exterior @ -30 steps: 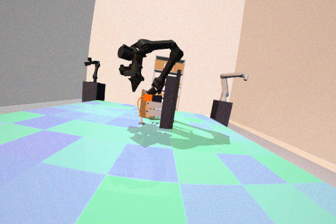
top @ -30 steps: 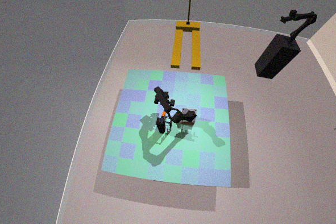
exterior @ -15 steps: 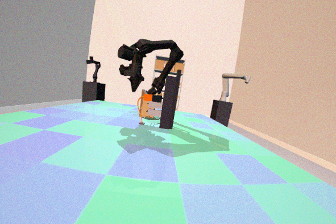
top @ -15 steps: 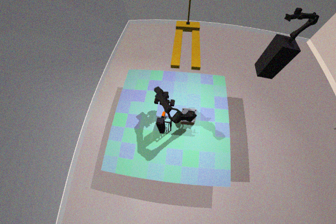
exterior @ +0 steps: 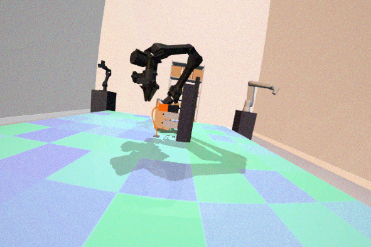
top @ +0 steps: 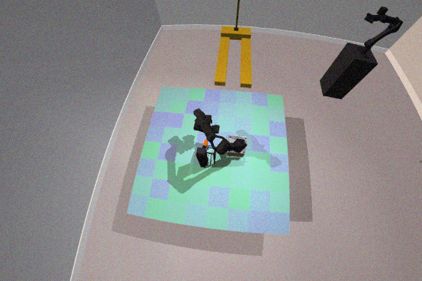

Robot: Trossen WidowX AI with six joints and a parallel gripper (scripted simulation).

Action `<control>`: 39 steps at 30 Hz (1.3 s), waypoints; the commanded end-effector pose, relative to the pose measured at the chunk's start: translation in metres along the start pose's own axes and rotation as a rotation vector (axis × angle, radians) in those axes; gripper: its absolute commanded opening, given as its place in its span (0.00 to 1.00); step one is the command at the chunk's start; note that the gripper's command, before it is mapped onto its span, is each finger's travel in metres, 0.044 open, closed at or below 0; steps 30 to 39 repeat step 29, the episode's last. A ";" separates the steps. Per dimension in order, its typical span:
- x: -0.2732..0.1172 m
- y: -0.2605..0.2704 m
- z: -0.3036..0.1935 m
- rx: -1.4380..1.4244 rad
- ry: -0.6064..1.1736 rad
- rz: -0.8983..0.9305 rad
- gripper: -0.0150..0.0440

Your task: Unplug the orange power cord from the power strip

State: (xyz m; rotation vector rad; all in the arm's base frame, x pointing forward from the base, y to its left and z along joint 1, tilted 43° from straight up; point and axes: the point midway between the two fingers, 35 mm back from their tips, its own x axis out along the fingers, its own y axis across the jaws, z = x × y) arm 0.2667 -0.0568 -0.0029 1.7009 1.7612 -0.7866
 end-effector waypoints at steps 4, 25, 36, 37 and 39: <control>0.000 0.000 0.000 0.000 0.000 0.000 0.93; -0.013 0.000 0.060 -0.004 -0.007 -0.004 1.00; -0.013 0.000 0.060 -0.004 -0.007 -0.004 1.00; -0.013 0.000 0.060 -0.004 -0.007 -0.004 1.00; -0.013 0.000 0.060 -0.004 -0.007 -0.004 1.00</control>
